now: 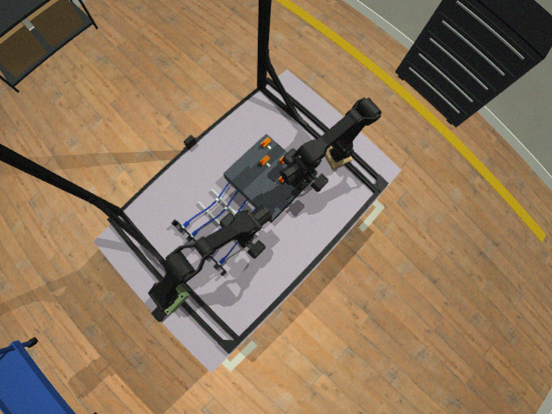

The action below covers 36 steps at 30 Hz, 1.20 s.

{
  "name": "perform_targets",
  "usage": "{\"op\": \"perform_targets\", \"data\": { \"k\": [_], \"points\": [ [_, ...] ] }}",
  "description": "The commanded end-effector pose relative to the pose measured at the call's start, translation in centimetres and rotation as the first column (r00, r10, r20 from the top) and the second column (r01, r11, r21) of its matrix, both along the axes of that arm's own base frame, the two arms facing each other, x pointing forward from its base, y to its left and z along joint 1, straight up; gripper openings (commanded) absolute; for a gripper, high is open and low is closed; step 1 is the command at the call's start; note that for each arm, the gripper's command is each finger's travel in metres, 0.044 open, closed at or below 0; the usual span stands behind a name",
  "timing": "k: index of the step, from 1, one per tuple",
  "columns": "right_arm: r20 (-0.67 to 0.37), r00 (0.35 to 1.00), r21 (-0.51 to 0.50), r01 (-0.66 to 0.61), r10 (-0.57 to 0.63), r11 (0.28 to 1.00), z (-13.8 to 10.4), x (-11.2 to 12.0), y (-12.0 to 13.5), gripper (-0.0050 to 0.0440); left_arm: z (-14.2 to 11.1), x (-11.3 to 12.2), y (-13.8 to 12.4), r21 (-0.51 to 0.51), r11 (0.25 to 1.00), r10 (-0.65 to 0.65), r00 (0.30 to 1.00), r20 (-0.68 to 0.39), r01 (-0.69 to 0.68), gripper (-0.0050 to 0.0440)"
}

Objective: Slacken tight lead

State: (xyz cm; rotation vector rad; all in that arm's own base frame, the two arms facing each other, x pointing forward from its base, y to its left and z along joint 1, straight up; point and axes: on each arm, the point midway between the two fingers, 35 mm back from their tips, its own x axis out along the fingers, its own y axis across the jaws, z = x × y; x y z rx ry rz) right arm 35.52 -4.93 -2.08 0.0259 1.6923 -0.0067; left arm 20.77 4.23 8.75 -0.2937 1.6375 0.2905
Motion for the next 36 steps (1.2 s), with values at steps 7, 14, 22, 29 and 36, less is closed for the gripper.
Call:
{"op": "perform_targets", "data": {
  "k": [7,14,22,29,36],
  "points": [
    [0.065,0.998,-0.009,0.0,0.0,1.0,2.8,1.2,-0.2,-0.005,1.6,0.3,0.1,0.007,1.0,0.0,1.0,0.031,0.0,-0.005],
    [0.027,1.0,-0.004,0.0,0.0,1.0,3.7,0.5,-0.1,-0.005,1.6,0.4,0.1,0.005,1.0,0.0,1.0,0.026,0.0,-0.005],
    [0.027,1.0,-0.004,0.0,0.0,1.0,3.7,0.5,-0.1,-0.005,1.6,0.4,0.1,0.005,1.0,0.0,1.0,0.026,0.0,-0.005],
    [0.027,1.0,-0.004,0.0,0.0,1.0,3.7,0.5,-0.1,-0.005,1.6,0.4,0.1,0.005,1.0,0.0,1.0,0.026,0.0,-0.005],
    [-0.007,1.0,0.001,0.0,0.0,1.0,4.3,0.1,0.0,-0.005,1.6,0.4,0.1,0.003,1.0,0.0,1.0,0.021,0.0,-0.005]
  ]
}}
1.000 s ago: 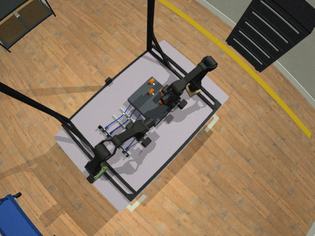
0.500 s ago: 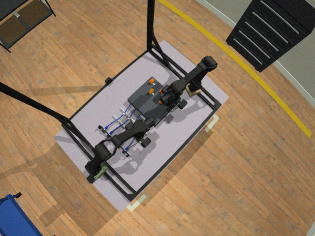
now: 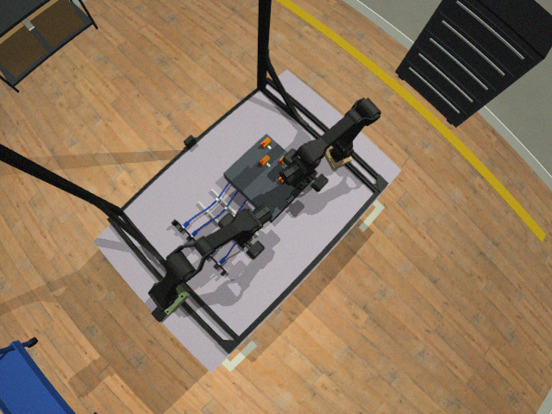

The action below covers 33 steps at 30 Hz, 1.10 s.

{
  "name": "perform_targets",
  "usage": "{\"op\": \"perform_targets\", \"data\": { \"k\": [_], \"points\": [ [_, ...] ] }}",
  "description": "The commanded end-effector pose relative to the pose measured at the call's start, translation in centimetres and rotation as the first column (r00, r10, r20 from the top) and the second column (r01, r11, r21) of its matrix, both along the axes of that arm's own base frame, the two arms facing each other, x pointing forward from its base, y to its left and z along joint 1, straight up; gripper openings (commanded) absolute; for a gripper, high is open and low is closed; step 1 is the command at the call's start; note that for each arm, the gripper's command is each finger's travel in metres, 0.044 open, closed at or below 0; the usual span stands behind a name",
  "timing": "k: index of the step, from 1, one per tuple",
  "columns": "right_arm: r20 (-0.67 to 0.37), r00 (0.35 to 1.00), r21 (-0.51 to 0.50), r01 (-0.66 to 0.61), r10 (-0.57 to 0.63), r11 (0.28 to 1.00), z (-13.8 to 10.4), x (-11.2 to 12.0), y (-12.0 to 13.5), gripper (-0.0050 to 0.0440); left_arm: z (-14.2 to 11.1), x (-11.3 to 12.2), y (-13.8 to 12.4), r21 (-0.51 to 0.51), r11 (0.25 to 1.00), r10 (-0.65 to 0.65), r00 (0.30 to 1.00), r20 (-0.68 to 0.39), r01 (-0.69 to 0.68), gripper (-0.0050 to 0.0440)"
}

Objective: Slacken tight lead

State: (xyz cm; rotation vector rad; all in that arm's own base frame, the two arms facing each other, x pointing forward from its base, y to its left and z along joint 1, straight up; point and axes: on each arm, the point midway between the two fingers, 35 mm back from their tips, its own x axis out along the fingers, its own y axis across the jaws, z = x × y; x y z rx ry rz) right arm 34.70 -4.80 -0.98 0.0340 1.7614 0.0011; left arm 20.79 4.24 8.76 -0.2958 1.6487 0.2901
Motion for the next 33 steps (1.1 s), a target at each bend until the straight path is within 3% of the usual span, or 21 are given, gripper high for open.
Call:
{"op": "perform_targets", "data": {
  "k": [1,11,12,28,29,33],
  "points": [
    [0.062,0.998,-0.009,0.0,0.0,1.0,3.2,0.9,-0.1,-0.005,1.6,0.3,0.1,0.007,1.0,0.0,1.0,0.031,0.0,-0.005],
    [0.062,0.998,-0.009,0.0,0.0,1.0,3.2,0.9,-0.1,-0.005,1.6,0.3,0.1,0.007,1.0,0.0,1.0,0.031,0.0,-0.005],
    [0.042,0.999,-0.006,0.0,0.0,1.0,-3.2,0.7,-0.1,-0.005,1.6,0.4,0.1,0.005,1.0,0.0,1.0,0.026,0.0,-0.005],
    [0.042,0.999,-0.006,0.0,0.0,1.0,-3.2,0.7,-0.1,-0.005,1.6,0.4,0.1,0.005,1.0,0.0,1.0,0.026,0.0,-0.005],
    [0.069,0.998,-0.009,0.0,0.0,1.0,-2.4,1.3,-0.2,-0.005,0.5,0.4,0.1,0.003,1.0,0.0,1.0,0.022,0.0,-0.005],
    [0.069,0.998,-0.009,0.0,0.0,1.0,-2.4,1.3,-0.2,-0.005,0.3,0.4,0.1,0.003,1.0,0.0,1.0,0.022,0.0,-0.005]
  ]
}}
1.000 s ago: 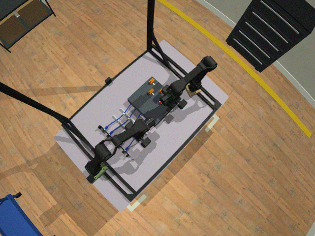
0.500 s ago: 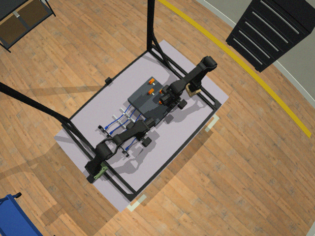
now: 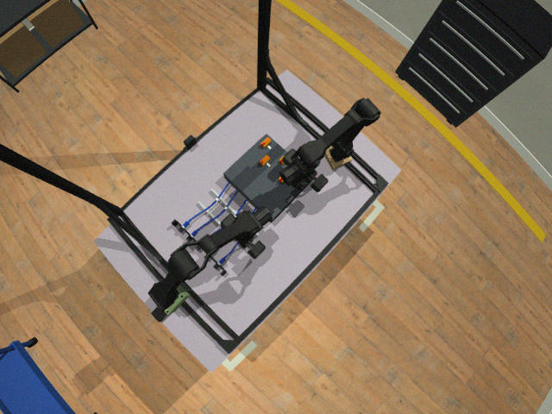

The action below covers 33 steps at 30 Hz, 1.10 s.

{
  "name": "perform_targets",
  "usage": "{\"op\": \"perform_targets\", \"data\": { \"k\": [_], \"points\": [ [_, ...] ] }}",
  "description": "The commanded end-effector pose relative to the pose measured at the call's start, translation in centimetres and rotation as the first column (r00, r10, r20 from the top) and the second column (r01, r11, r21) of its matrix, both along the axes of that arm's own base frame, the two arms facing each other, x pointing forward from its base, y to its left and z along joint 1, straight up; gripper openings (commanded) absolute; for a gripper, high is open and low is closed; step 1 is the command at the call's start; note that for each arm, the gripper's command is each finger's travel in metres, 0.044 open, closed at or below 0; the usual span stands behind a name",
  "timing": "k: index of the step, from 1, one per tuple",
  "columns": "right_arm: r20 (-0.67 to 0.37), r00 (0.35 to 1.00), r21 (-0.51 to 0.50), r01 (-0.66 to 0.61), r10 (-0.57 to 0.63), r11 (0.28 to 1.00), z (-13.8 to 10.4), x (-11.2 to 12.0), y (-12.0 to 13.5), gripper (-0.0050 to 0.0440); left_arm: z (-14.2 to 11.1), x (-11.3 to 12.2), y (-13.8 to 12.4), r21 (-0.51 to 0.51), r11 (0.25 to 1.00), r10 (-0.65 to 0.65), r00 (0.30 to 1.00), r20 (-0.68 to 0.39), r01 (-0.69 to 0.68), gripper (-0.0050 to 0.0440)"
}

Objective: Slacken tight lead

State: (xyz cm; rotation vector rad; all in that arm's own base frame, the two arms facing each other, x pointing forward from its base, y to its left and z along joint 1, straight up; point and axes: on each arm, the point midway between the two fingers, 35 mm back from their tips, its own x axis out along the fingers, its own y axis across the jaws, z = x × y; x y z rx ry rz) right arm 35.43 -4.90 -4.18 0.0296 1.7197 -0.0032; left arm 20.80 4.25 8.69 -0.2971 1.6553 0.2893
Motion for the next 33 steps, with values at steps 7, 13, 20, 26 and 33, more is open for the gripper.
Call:
{"op": "perform_targets", "data": {
  "k": [7,13,20,26,33],
  "points": [
    [0.027,1.0,-0.004,0.0,0.0,1.0,0.8,0.5,-0.1,-0.005,-0.1,0.3,0.1,0.006,1.0,0.0,1.0,0.028,0.0,-0.005],
    [0.028,1.0,-0.004,0.0,0.0,1.0,0.8,0.5,-0.1,-0.005,-0.4,0.3,0.1,0.005,1.0,-0.001,1.0,0.025,0.001,-0.005],
    [0.028,1.0,-0.004,0.0,0.0,1.0,0.8,0.5,-0.1,-0.005,-0.8,0.3,0.1,0.005,1.0,-0.001,1.0,0.025,0.001,-0.005],
    [0.028,1.0,-0.004,0.0,0.0,1.0,0.8,0.5,-0.1,-0.005,-1.2,0.3,0.1,0.005,1.0,-0.001,1.0,0.025,0.001,-0.005],
    [0.028,1.0,-0.004,0.0,0.0,1.0,0.8,0.5,-0.1,0.0209,-0.8,0.3,0.1,0.004,1.0,-0.002,1.0,0.022,0.002,0.0209]
  ]
}}
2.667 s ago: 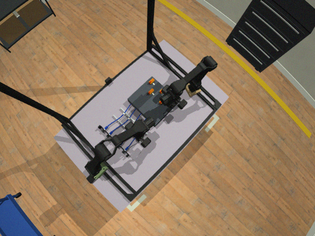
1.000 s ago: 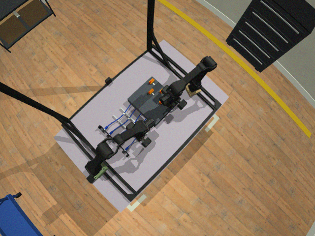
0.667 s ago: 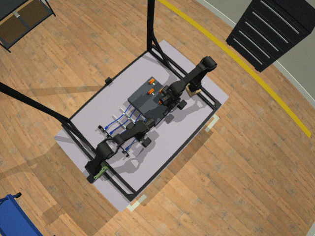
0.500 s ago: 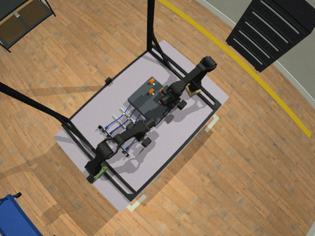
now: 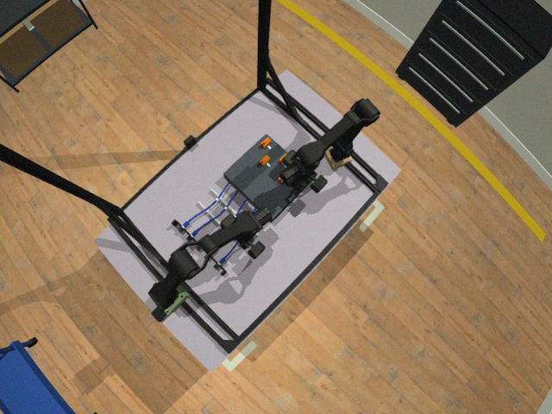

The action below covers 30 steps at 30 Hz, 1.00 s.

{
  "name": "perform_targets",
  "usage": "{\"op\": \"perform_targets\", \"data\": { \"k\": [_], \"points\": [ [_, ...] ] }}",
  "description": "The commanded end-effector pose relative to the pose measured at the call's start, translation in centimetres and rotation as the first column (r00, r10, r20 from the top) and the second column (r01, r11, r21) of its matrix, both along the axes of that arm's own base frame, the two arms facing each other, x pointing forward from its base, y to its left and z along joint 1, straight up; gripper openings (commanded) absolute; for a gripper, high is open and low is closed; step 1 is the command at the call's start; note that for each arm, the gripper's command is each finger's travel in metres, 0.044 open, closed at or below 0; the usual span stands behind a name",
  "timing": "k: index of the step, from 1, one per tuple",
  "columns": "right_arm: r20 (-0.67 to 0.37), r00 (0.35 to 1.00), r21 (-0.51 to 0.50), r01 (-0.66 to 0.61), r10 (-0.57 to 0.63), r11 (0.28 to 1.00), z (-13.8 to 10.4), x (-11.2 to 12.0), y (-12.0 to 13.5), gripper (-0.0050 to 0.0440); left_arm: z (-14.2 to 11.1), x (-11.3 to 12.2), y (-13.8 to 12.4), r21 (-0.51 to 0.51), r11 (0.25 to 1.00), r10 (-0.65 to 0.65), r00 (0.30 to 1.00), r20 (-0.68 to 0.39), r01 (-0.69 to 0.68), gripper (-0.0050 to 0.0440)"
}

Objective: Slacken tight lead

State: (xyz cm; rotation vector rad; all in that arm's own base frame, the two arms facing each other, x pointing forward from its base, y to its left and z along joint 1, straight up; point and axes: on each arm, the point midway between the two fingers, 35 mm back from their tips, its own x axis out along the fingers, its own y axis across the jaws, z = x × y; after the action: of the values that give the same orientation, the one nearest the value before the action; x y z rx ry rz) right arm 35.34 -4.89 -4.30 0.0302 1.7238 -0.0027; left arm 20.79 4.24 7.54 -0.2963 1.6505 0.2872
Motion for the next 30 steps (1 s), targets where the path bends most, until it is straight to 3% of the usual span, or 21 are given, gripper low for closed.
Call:
{"op": "perform_targets", "data": {
  "k": [1,13,28,30],
  "points": [
    [0.032,0.999,-0.005,0.0,0.0,1.0,1.0,0.6,-0.1,0.0209,0.4,0.3,0.1,0.004,1.0,0.0,1.0,0.017,0.0,0.0209],
    [0.032,0.999,-0.005,0.0,0.0,1.0,1.0,0.6,-0.1,0.0209,0.4,0.3,0.1,0.004,1.0,0.0,1.0,0.017,0.0,0.0209],
    [0.032,0.999,-0.004,0.0,0.0,1.0,14.3,0.6,-0.1,0.0209,9.3,0.3,0.1,0.003,1.0,0.0,1.0,0.018,0.0,0.0209],
    [0.032,0.999,-0.004,0.0,0.0,1.0,14.3,0.6,-0.1,0.0209,9.3,0.3,0.1,0.003,1.0,0.0,1.0,0.018,0.0,0.0209]
  ]
}}
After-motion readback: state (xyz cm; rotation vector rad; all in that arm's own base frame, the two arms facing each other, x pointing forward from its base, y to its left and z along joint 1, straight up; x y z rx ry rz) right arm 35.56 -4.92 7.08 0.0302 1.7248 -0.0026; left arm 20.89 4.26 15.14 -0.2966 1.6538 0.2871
